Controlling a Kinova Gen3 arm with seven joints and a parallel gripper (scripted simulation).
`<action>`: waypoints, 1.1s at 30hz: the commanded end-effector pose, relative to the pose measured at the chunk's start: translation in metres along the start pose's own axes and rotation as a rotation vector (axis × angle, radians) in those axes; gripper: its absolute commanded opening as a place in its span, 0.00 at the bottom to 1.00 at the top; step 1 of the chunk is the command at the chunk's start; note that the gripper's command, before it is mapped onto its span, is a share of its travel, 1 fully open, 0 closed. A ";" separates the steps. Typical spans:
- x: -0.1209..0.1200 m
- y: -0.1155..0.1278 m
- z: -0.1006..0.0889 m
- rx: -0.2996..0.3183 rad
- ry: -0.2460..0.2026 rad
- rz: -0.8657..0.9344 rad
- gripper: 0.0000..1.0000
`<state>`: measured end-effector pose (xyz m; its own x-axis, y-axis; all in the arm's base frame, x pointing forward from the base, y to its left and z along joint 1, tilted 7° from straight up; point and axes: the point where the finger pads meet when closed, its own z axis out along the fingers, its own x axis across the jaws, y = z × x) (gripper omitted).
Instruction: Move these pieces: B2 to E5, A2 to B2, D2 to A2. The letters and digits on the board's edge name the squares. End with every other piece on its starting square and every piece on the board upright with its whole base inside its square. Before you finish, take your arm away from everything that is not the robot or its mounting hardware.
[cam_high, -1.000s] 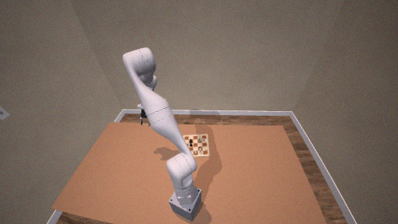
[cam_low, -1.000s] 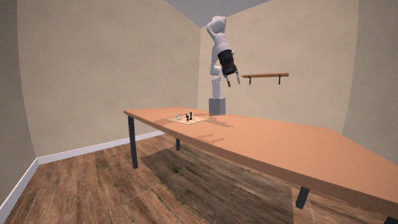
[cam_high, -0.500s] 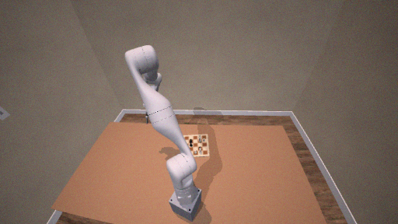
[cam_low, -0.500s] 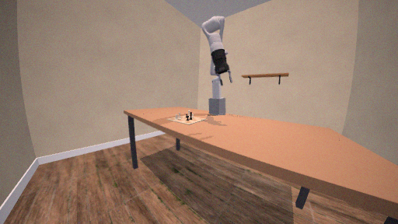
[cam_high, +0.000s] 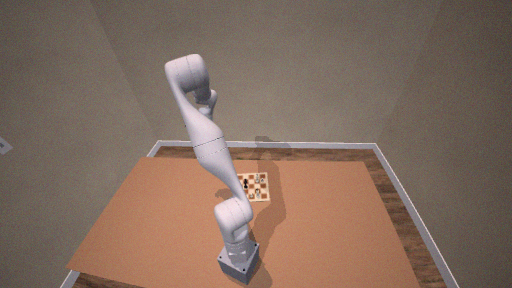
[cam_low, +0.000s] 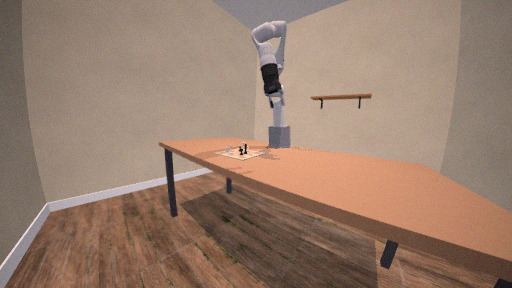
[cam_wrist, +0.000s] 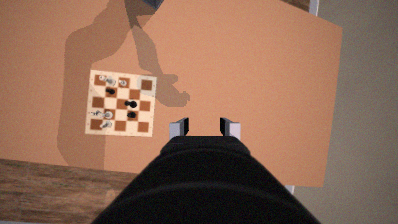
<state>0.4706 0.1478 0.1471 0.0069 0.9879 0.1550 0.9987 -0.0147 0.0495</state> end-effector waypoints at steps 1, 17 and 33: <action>0.000 0.001 -0.003 -0.005 0.003 0.001 1.00; -0.067 -0.014 -0.028 0.015 -0.071 -0.008 1.00; -0.131 -0.037 -0.054 0.045 -0.144 -0.011 1.00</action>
<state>0.4290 0.0110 0.1751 -0.0024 1.0000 0.0078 1.0000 0.0024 -0.0005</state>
